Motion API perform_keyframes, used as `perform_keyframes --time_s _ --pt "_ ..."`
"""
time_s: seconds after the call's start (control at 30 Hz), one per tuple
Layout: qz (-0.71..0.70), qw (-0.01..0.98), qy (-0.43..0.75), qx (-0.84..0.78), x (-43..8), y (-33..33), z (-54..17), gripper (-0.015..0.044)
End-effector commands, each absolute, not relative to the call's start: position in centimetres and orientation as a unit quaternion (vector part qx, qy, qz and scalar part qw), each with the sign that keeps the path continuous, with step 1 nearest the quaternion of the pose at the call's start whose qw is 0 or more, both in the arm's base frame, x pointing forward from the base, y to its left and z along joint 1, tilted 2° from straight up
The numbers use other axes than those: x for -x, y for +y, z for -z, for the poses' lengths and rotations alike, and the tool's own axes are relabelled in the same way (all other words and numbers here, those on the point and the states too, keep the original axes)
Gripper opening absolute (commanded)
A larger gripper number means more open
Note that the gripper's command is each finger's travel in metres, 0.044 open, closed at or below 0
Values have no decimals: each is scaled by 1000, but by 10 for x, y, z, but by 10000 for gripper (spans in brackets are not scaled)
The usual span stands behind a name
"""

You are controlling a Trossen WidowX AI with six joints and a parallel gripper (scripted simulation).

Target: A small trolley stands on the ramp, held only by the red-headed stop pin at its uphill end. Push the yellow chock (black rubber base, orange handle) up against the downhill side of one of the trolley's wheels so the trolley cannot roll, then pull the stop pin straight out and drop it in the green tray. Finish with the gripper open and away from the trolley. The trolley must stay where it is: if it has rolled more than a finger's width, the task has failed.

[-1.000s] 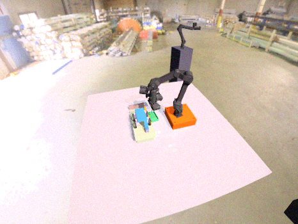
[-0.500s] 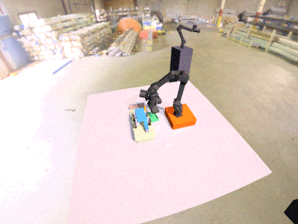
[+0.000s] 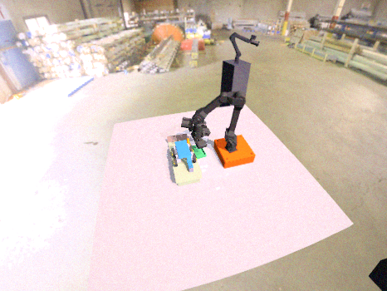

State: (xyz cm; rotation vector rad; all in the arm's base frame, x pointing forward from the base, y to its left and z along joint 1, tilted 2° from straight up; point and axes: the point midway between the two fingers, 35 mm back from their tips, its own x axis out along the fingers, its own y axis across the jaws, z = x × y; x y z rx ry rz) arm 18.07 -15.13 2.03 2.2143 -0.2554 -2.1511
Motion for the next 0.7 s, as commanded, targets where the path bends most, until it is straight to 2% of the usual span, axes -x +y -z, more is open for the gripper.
perform_keyframes --time_s 0.0,0.67 --pt "695 22 -85 -714 -181 -149 -19 190" --pt "695 21 -84 -714 -183 -135 -14 190"
